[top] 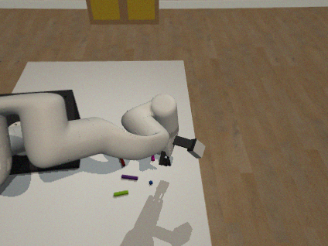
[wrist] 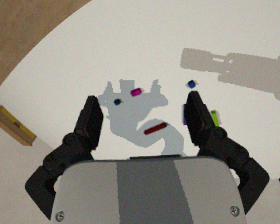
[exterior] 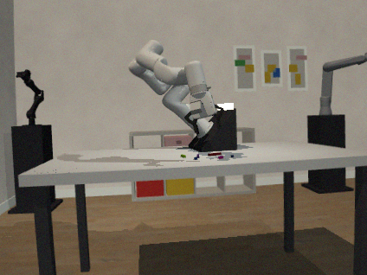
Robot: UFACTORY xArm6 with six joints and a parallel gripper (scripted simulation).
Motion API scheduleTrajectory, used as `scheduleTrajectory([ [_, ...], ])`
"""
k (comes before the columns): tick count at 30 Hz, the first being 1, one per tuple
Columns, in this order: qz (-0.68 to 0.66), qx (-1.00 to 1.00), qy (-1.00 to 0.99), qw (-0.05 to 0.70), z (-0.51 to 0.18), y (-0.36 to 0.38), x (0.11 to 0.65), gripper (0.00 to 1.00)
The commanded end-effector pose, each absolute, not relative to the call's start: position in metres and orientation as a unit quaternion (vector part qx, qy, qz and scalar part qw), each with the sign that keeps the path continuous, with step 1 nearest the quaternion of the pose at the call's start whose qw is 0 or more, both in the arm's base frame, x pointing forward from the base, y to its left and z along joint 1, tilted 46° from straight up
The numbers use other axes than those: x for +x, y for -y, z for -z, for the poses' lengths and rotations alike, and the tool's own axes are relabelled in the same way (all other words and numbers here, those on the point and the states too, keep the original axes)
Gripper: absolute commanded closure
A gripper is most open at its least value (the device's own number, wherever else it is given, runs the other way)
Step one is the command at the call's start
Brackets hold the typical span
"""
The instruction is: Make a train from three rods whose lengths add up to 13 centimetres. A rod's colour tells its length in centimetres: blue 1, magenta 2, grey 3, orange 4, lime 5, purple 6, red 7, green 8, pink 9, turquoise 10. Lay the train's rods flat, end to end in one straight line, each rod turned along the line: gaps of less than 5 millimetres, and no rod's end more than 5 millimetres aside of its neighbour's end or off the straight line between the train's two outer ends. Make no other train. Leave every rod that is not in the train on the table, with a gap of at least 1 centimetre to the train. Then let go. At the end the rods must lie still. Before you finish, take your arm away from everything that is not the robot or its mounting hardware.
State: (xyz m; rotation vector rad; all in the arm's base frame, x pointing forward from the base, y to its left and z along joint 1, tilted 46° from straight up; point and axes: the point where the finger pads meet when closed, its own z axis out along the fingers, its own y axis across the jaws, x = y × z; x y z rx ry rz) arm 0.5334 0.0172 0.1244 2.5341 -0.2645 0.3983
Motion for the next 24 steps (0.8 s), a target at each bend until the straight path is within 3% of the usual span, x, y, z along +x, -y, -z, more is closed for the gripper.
scheduleTrajectory([
  [1,-0.123,0.947,0.041,0.294,-0.108,-0.026,0.525,0.00],
  [24,0.040,0.879,-0.301,0.368,-0.017,-0.053,0.455,0.00],
])
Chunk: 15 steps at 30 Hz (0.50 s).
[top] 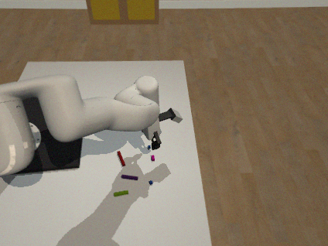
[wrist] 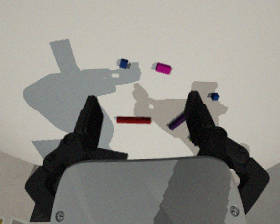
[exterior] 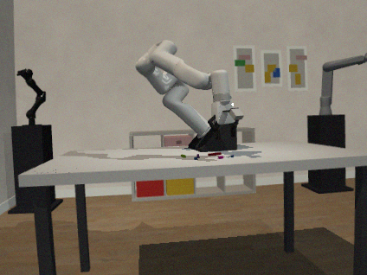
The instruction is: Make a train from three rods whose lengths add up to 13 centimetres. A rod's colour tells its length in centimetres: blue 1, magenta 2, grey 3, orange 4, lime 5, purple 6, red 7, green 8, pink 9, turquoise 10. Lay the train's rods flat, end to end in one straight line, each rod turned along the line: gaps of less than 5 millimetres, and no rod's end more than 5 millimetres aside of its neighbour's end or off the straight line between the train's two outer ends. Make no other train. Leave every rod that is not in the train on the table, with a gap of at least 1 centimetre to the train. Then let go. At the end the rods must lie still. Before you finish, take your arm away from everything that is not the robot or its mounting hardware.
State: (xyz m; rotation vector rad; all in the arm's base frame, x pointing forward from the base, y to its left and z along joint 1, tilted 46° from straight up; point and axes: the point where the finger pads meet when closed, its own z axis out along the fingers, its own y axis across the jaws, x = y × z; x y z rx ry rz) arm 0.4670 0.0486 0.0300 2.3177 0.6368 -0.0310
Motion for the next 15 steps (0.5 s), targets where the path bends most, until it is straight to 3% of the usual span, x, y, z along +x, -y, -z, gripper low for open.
scheduleTrajectory([
  [1,0.048,0.872,-0.316,0.370,-0.013,-0.054,0.452,0.00],
  [15,0.092,0.831,-0.396,0.379,0.006,-0.056,0.433,0.00],
])
